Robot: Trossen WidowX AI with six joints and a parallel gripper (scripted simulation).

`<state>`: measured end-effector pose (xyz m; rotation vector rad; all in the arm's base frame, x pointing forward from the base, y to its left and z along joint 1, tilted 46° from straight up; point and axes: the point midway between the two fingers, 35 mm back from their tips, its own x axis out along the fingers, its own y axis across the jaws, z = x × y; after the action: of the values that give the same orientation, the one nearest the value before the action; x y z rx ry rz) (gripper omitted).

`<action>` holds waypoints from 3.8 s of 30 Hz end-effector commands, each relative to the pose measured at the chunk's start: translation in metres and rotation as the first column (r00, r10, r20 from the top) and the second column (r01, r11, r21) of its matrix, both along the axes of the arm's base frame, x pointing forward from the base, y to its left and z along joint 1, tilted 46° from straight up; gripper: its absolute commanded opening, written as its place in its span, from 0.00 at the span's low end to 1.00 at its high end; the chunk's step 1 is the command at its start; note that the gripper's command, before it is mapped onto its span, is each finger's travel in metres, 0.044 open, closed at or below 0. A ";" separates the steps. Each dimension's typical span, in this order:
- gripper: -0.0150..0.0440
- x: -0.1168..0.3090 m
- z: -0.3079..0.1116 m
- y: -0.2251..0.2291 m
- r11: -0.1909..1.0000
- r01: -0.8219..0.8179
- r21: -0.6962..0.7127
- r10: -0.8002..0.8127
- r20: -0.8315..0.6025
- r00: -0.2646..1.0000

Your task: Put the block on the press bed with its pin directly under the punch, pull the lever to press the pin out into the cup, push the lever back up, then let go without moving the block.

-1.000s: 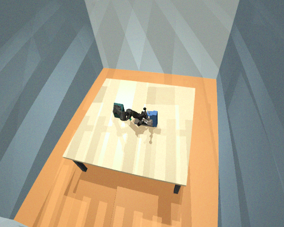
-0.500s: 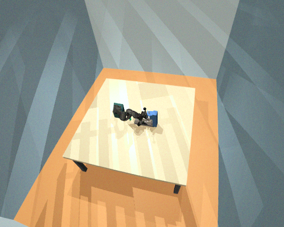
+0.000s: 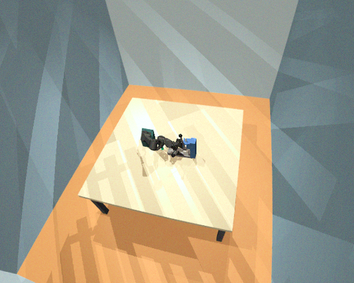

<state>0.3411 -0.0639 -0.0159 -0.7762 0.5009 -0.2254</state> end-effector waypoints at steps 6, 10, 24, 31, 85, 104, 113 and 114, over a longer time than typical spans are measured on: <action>0.76 0.001 0.002 0.000 1.000 -0.002 -0.005 0.002 0.006 1.000; 0.76 0.001 0.002 0.000 1.000 -0.002 -0.005 0.002 0.006 1.000; 0.76 0.001 0.002 0.000 1.000 -0.002 -0.005 0.002 0.006 1.000; 0.76 0.001 0.002 0.000 1.000 -0.002 -0.005 0.002 0.006 1.000; 0.76 0.001 0.002 0.000 1.000 -0.002 -0.005 0.002 0.006 1.000; 0.76 -0.034 -0.001 0.003 1.000 -0.006 -0.009 0.004 -0.116 0.993; 0.76 -0.030 -0.003 0.003 1.000 0.000 -0.005 -0.001 -0.107 0.994; 0.76 -0.031 -0.003 0.003 1.000 -0.001 -0.006 0.000 -0.109 0.994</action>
<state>0.3109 -0.0610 -0.0182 -0.7958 0.6005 -0.1868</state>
